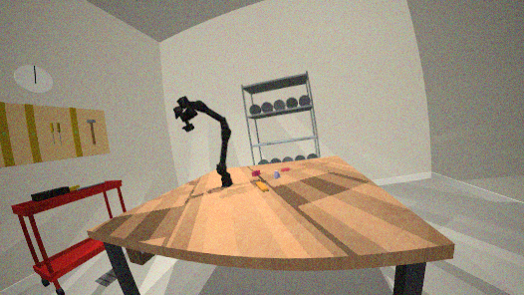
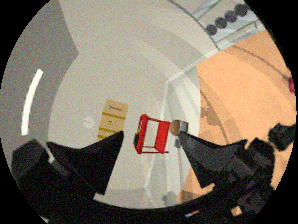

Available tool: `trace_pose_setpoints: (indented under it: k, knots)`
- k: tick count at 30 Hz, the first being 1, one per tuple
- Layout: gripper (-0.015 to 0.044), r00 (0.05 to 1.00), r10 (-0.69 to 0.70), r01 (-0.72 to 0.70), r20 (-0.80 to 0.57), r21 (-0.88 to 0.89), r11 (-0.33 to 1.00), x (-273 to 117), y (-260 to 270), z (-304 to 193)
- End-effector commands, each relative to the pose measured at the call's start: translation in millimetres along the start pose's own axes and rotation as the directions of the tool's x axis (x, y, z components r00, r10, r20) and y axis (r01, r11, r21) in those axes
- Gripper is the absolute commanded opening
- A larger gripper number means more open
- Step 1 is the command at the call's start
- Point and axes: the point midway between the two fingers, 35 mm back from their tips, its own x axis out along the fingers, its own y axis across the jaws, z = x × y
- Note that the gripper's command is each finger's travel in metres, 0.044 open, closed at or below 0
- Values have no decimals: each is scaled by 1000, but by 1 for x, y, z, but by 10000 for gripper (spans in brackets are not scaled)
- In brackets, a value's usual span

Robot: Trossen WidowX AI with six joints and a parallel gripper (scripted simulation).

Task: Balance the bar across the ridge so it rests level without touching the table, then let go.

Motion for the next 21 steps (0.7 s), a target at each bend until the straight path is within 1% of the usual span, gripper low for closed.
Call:
trace_pose_setpoints:
  k: [1,3,4,12,21]
  knots:
    - [374,1000,0,0,-2,-1,1000,0,0,0]
    - [321,1000,0,0,-16,-11,1000,-1,-1,-4]
    - [315,1000,0,-1,-29,-19,1000,-2,-1,-8]
    - [315,982,-5,-21,-188,-138,990,-14,-9,-53]
    - [315,936,-34,-75,-351,-294,953,-35,-23,-102]
